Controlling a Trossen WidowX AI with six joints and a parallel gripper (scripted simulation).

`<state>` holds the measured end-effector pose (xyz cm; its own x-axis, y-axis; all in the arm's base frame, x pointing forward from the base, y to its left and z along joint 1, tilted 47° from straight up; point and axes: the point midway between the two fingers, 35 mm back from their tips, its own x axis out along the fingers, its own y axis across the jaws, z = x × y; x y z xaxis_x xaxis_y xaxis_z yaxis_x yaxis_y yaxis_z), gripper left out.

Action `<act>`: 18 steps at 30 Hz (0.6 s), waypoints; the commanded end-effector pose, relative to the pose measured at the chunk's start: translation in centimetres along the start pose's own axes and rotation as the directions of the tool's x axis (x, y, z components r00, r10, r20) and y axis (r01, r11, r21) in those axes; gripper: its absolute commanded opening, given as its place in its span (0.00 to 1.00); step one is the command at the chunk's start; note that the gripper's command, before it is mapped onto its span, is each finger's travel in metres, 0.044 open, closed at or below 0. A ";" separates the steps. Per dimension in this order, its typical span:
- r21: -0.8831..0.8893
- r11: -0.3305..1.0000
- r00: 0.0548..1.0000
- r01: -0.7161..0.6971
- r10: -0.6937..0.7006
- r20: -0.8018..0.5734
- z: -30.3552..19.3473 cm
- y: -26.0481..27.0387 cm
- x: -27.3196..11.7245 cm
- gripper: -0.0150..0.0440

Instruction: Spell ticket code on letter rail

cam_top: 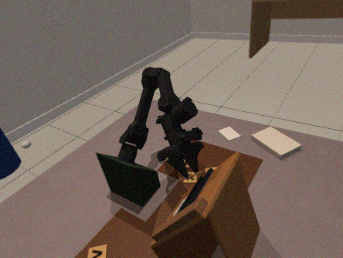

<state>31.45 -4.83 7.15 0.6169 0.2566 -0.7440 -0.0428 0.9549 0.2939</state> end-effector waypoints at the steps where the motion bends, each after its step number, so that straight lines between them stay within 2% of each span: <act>1: 0.040 0.999 0.999 -0.031 0.029 0.044 0.3 1.7 -0.7 0.25; 18: 0.194 0.963 0.971 -0.189 0.154 0.181 0.3 7.9 -3.5 0.25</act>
<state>29.71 0.66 11.52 0.7209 0.3430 -0.6022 0.0033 0.8672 0.4980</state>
